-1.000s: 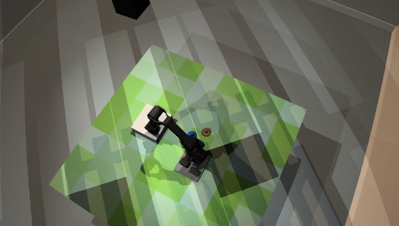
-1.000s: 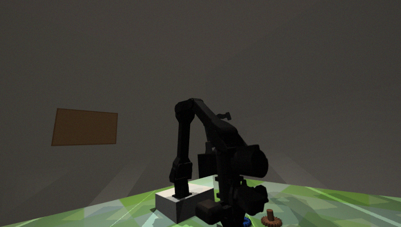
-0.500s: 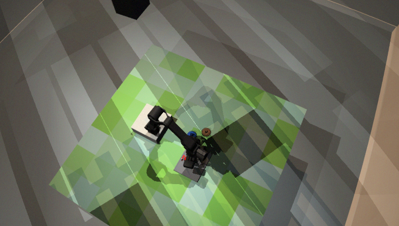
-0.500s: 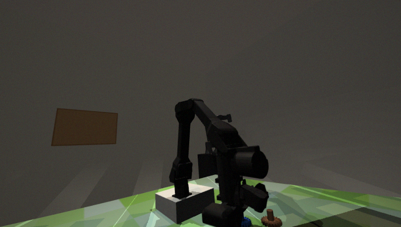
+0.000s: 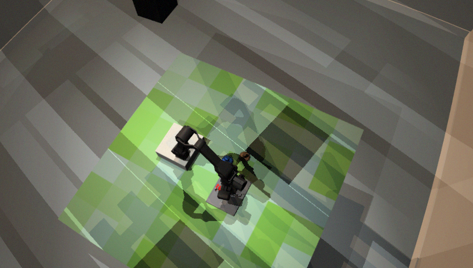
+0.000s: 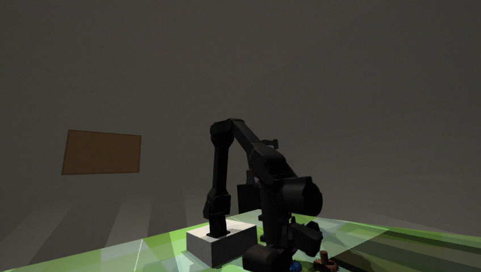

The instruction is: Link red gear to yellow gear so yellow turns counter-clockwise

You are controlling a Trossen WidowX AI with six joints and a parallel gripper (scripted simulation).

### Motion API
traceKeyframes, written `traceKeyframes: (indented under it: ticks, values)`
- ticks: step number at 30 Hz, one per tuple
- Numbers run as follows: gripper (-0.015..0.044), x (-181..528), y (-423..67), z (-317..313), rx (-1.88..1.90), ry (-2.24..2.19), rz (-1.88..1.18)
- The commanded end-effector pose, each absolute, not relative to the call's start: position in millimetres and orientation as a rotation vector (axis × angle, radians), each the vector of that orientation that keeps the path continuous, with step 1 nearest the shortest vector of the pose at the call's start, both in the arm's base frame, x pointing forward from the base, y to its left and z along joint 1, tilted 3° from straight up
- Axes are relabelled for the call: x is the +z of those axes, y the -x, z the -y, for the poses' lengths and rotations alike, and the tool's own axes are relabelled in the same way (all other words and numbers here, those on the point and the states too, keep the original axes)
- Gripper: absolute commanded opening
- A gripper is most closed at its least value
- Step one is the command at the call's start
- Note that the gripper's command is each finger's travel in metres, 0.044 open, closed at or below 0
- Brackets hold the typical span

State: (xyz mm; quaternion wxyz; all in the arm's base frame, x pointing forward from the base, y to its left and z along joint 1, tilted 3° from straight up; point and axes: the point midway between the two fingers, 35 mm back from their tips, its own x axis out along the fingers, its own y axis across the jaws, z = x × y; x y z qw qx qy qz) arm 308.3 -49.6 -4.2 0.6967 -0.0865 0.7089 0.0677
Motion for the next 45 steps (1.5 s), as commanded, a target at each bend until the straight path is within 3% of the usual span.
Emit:
traceKeyframes:
  ticks: [1,4,10,23,35,45]
  values:
    - [0.0,-5,-308,49,0.073,0.118,-1.584]
    - [0.0,-6,-308,50,0.005,0.052,-1.584]
    - [0.014,-1,-308,50,0.047,0.093,-1.584]
    - [0.014,44,-309,48,0.05,0.096,-1.584]
    - [0.044,33,-236,-86,-0.05,-0.021,-1.588]
    - [0.044,23,-225,-97,-0.062,-0.033,-1.589]
